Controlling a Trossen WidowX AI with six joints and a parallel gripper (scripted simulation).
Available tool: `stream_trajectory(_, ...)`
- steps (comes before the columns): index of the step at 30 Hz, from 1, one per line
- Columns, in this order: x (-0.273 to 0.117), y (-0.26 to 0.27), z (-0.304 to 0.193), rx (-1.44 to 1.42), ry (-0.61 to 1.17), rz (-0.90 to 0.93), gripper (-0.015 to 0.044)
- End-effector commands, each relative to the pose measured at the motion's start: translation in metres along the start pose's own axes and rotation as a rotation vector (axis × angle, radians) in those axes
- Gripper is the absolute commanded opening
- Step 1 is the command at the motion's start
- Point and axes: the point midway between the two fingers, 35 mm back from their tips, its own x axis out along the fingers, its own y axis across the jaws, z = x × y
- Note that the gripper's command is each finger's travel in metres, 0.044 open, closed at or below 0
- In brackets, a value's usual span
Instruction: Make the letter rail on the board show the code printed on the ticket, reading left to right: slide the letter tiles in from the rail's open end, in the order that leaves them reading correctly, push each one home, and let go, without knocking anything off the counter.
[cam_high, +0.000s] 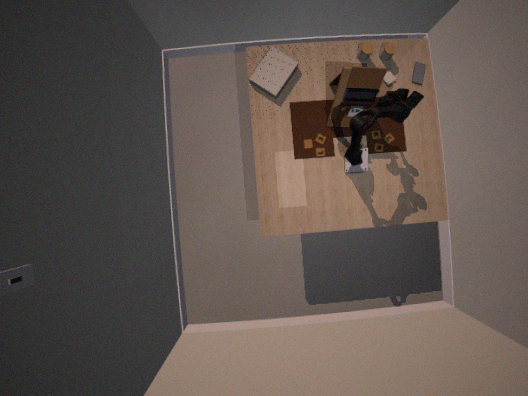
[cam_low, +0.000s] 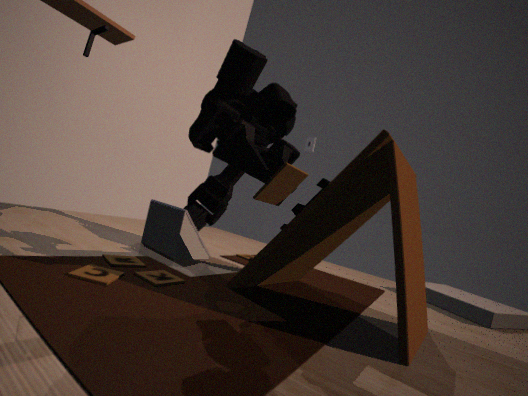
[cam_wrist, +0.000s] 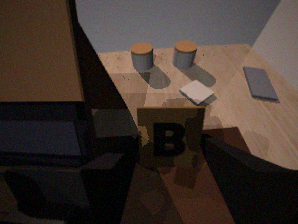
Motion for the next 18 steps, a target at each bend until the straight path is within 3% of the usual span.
stream_trajectory(1,0.0005,0.0019,-0.0032,0.012,0.004,-0.002,0.0000)
stream_trajectory(18,0.0006,0.0104,-0.0033,0.012,0.004,-0.002,0.0000)
